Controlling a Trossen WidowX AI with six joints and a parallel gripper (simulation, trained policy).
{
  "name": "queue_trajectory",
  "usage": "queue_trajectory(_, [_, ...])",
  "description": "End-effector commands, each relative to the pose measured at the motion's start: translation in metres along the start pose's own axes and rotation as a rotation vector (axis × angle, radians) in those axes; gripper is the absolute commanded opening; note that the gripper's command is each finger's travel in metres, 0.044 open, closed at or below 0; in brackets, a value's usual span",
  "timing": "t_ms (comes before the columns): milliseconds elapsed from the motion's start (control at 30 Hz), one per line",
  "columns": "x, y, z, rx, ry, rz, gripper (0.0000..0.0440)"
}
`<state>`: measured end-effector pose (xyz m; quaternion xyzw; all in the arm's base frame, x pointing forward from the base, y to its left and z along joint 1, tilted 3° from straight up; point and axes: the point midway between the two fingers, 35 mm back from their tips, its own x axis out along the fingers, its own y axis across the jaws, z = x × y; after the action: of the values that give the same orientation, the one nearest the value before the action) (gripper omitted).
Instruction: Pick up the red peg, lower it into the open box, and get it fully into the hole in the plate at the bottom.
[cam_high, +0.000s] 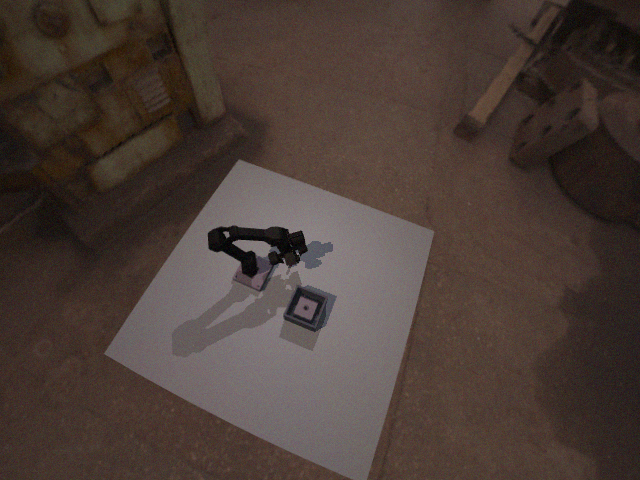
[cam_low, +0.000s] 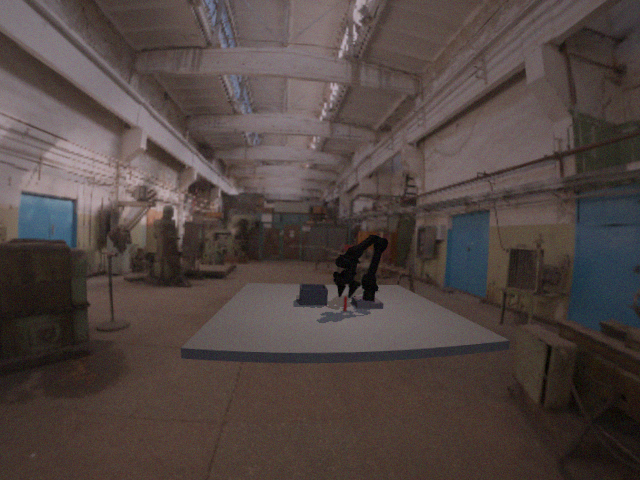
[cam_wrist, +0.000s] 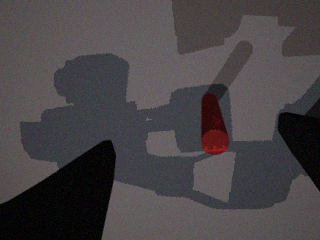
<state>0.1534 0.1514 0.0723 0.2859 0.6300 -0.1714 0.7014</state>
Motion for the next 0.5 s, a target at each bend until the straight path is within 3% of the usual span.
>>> queue_trajectory(0, [0.013, -0.004, 0.001, 0.038, -0.002, -0.008, 0.0440])
queue_trajectory(267, [0.040, -0.009, -0.001, 0.131, 0.004, 0.002, 0.0432])
queue_trajectory(467, [0.049, -0.014, -0.004, 0.187, 0.024, -0.012, 0.0294])
